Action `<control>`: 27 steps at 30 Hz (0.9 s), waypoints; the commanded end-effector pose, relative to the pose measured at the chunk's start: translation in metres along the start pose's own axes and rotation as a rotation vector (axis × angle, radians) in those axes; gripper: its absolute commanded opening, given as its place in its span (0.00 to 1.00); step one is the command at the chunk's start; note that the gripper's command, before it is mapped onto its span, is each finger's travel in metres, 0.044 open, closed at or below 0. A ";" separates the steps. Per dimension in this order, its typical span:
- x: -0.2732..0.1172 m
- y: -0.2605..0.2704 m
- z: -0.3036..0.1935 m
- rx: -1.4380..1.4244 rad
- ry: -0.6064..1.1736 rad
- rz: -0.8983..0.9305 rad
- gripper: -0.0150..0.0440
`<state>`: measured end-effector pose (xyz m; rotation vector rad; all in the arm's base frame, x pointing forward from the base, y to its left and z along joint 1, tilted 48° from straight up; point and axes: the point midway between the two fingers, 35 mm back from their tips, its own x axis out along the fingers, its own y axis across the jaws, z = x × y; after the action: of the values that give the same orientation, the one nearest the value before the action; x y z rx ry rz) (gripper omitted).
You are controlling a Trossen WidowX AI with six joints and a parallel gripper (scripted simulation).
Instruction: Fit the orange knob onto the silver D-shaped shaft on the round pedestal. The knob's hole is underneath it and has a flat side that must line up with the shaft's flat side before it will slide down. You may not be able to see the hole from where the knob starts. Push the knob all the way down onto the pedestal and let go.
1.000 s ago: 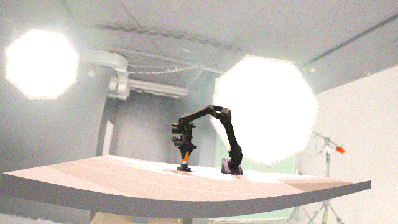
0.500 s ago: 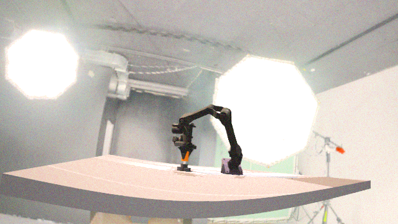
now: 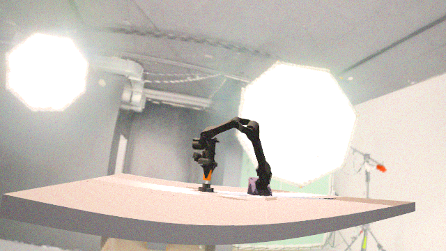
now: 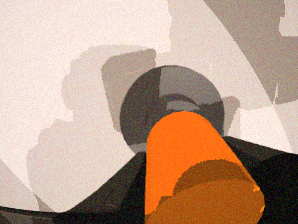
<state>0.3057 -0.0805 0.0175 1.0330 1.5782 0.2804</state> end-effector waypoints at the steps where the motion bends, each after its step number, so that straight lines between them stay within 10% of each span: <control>1: 0.001 0.000 0.000 -0.014 -0.002 0.001 0.25; 27: -0.002 -0.001 0.001 -0.214 -0.003 0.000 0.25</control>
<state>0.3054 -0.0808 0.0186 0.9389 1.5412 0.3734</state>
